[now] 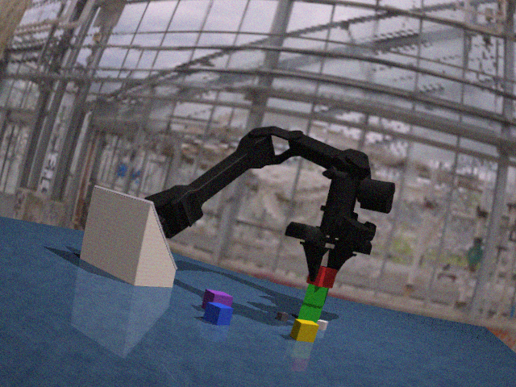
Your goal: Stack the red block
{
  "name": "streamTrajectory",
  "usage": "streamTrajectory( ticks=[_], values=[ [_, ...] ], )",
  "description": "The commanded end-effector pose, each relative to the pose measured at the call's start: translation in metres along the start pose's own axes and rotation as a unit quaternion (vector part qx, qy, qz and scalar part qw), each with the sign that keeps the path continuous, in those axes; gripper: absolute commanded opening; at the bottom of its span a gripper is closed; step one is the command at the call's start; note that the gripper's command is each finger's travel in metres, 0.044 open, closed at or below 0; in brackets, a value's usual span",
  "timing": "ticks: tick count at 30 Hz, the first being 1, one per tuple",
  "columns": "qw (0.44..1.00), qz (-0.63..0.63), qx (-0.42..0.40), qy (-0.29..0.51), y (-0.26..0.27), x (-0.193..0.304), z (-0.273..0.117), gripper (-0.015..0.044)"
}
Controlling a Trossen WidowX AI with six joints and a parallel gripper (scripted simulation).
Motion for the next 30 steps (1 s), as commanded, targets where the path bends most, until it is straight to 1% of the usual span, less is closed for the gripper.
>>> streamTrajectory(
  ticks=[1, 7, 24, 30],
  values=[
    [1.000, 0.002, -0.002, 0.000, 0.0005, 0.0002, 0.0000, 0.0000],
    [1.000, 0.002, -0.002, 0.000, 0.0005, 0.0002, -0.0007, 0.0000],
    [1.000, 0.000, 0.000, 0.000, 0.0000, 0.0000, 0.0001, 0.0440],
    [1.000, 0.000, 0.000, 0.000, 0.0000, 0.0000, 0.0001, 0.0440]
  ],
)
Point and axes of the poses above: the point midway between the two fingers, 35 mm back from their tips, its own z axis out along the fingers, its own y axis across the jaws, x = y × z, the point moved 3 cm from there along -z, back along the fingers, and after that the axes turned 8 degrees about z, right-handed, at the moved point
